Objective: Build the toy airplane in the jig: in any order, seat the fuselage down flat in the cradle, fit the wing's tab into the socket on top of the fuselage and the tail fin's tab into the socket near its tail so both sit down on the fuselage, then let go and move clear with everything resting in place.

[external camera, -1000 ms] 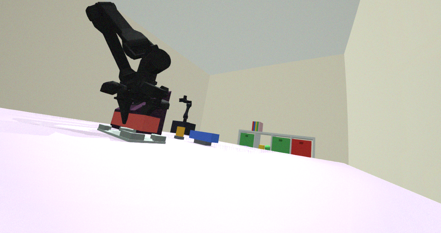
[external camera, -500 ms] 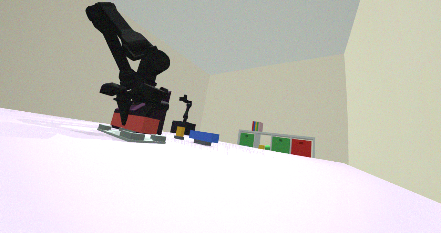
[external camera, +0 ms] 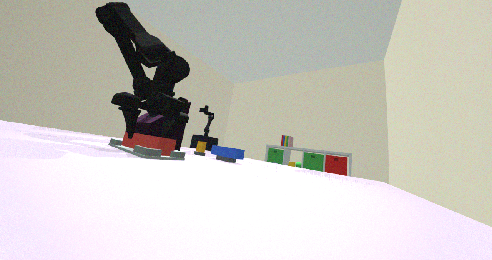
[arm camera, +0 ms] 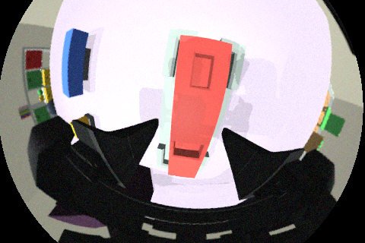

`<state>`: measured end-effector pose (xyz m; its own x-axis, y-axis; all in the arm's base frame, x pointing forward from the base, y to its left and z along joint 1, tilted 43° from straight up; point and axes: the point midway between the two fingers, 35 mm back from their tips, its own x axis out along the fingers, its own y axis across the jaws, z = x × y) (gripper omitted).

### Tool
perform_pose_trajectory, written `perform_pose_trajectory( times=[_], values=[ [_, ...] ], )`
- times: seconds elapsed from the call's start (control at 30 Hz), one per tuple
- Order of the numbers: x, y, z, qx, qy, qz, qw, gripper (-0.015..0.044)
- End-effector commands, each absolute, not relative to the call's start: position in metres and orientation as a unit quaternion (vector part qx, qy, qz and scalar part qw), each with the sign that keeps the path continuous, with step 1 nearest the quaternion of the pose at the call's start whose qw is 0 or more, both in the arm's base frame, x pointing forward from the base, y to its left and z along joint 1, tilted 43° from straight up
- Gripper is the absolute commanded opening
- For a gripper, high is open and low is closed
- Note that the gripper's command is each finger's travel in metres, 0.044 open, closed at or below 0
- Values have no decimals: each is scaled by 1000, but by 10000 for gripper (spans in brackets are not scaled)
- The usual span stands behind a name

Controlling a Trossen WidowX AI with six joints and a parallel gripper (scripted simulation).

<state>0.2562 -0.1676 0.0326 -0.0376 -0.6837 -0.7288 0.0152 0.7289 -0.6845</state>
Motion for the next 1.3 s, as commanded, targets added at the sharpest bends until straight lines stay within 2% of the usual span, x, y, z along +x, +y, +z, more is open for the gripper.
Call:
perform_pose_trajectory(
  times=[0.0,0.17,0.37,0.47,0.97,1.27],
  values=[
    [256,-168,33,-250,667,-271,647,440],
    [257,-166,35,-250,667,-270,647,440],
    [262,-102,101,-249,668,-266,649,440],
    [260,-94,110,-250,668,-266,649,440],
    [267,-92,102,-190,641,-325,669,440],
    [331,-16,30,-183,643,-317,673,440]
  ],
)
